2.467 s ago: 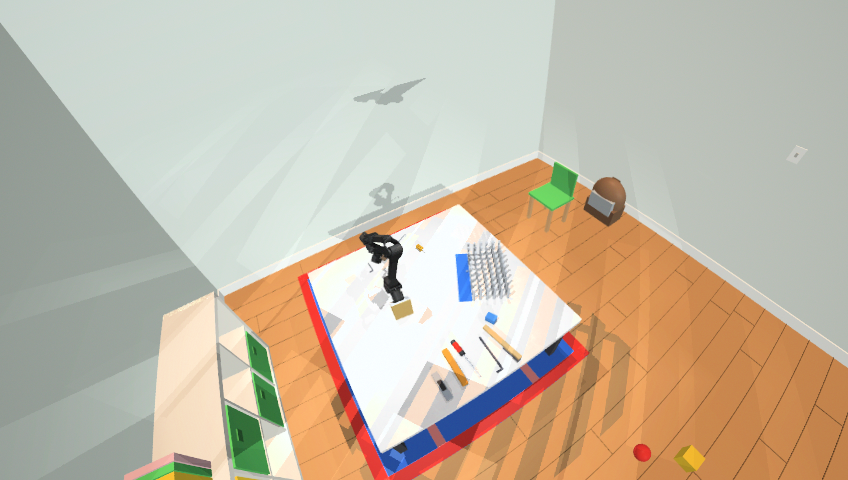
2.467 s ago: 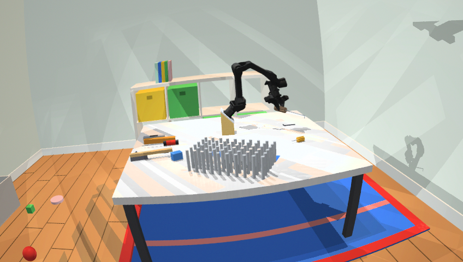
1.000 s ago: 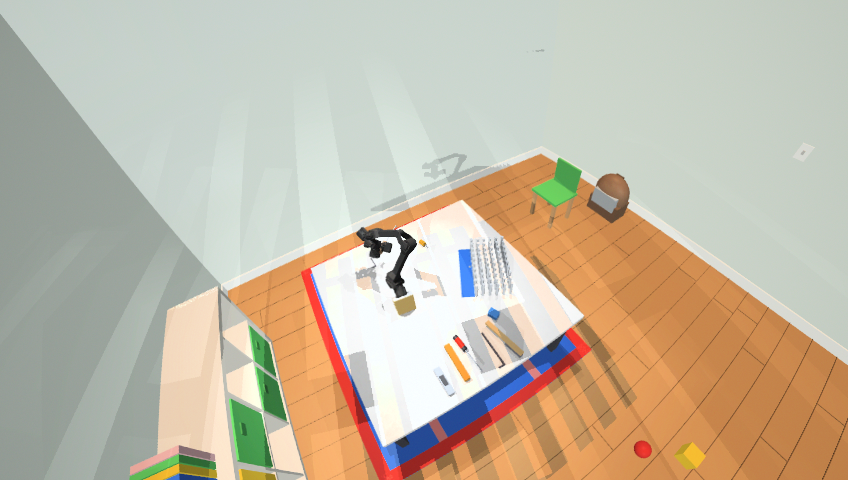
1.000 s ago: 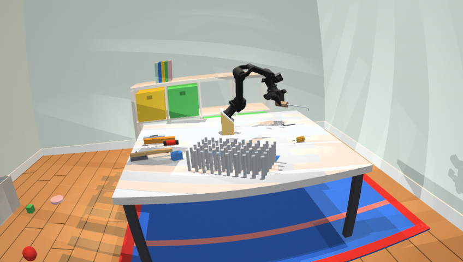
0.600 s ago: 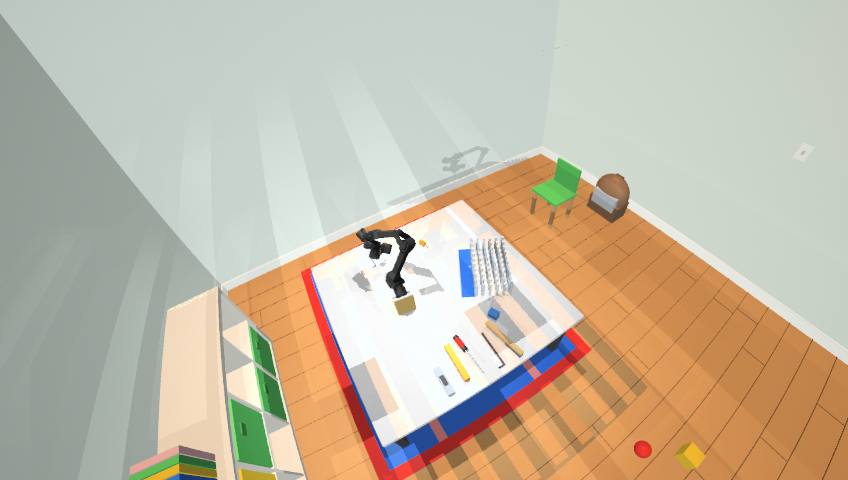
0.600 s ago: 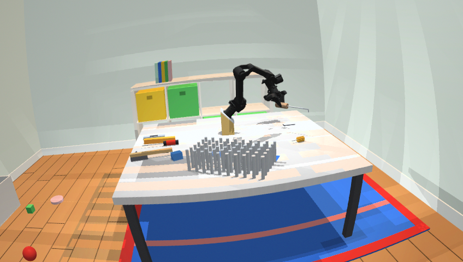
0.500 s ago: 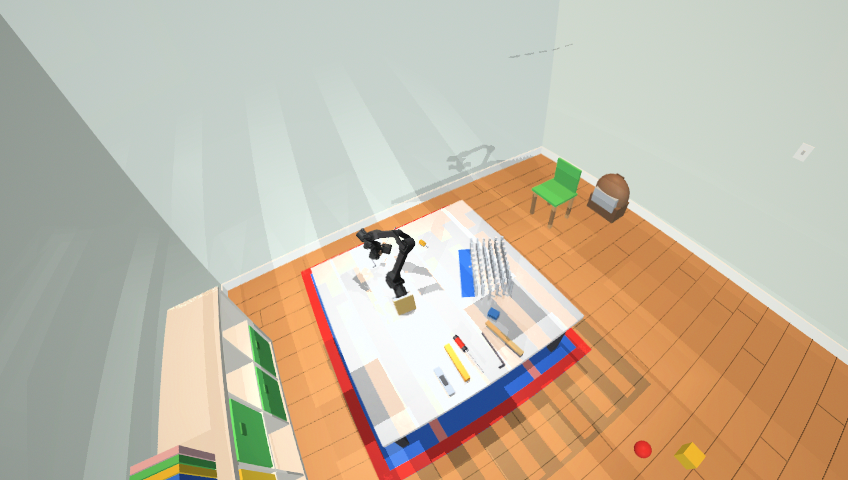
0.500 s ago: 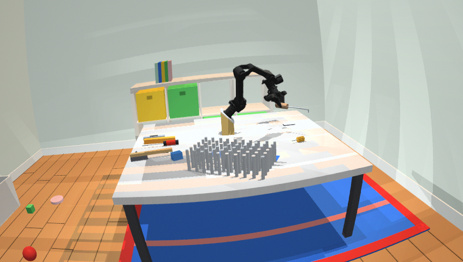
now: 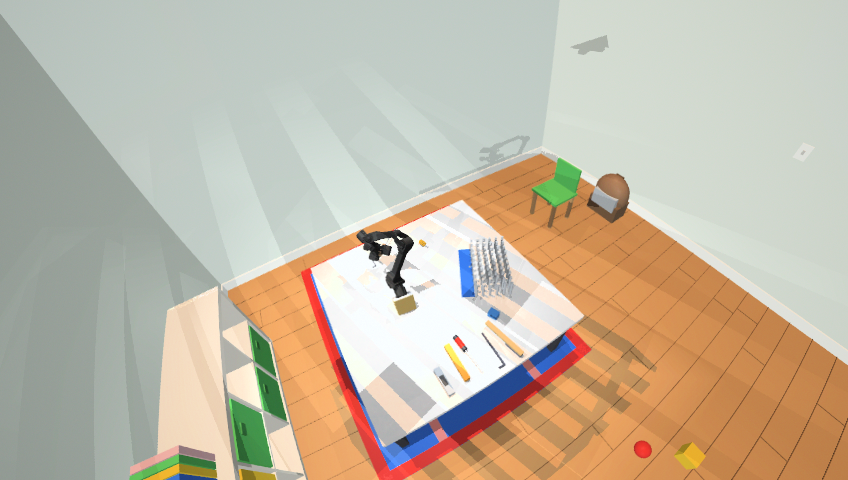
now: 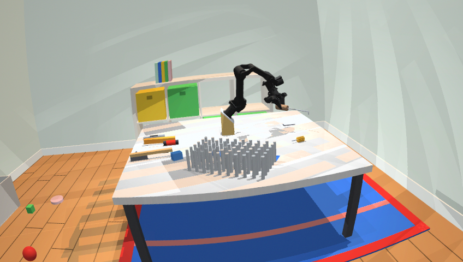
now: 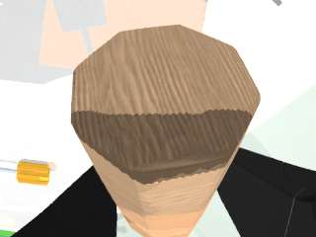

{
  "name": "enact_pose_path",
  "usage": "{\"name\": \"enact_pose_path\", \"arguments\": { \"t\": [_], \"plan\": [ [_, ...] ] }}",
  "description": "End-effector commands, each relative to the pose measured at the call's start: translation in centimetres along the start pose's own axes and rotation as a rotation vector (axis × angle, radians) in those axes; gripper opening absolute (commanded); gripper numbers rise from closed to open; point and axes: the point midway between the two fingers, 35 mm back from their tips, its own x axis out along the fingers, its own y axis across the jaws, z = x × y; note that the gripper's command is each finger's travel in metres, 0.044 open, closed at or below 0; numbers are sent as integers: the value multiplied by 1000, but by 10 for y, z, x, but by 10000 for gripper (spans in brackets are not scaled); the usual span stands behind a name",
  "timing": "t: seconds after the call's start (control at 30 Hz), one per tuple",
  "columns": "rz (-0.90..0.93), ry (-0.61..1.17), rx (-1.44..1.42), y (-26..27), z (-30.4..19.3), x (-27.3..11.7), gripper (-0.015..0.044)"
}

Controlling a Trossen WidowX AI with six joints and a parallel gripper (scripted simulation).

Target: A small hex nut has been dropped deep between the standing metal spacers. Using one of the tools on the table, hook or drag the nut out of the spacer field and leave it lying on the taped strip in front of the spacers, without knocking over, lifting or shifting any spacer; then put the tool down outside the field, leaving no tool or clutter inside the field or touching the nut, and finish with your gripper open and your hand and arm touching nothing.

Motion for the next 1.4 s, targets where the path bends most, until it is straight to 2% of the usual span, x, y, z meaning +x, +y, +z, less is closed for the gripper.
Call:
{"name": "enact_pose_path", "arguments": {
  "t": [0.0,1.37],
  "plan": [
    [4,0,-7,0,3,4,0],
    [7,-5,-4,-5,23,31,0]
  ]
}}
